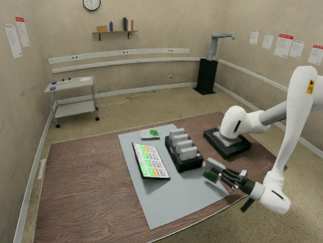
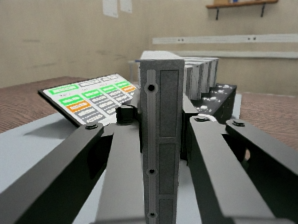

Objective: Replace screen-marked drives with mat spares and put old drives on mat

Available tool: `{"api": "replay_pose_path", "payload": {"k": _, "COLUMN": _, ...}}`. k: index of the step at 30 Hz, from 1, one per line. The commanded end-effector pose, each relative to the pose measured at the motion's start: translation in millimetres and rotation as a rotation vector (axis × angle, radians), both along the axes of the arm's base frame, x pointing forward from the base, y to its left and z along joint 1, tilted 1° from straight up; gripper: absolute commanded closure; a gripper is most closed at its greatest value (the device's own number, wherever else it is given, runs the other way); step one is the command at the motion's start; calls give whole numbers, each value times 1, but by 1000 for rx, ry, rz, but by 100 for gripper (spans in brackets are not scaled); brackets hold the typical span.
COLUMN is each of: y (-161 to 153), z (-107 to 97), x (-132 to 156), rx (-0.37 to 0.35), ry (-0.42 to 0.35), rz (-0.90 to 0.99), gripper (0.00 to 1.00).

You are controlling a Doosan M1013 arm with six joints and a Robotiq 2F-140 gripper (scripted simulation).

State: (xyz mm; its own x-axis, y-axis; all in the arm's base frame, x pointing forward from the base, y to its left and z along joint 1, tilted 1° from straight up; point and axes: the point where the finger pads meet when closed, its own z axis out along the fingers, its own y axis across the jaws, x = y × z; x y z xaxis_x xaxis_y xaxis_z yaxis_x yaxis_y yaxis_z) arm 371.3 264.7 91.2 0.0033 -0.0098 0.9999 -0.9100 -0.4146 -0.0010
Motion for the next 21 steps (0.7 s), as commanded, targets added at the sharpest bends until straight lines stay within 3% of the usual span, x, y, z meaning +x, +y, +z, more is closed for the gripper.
{"api": "replay_pose_path", "payload": {"k": 1, "y": 0, "z": -6, "x": 0, "rx": 1, "ry": -1, "rz": 0, "gripper": 90}}
{"api": "replay_pose_path", "payload": {"k": 21, "y": 0, "z": -24, "x": 0, "rx": 1, "ry": -1, "rz": 0, "gripper": 90}}
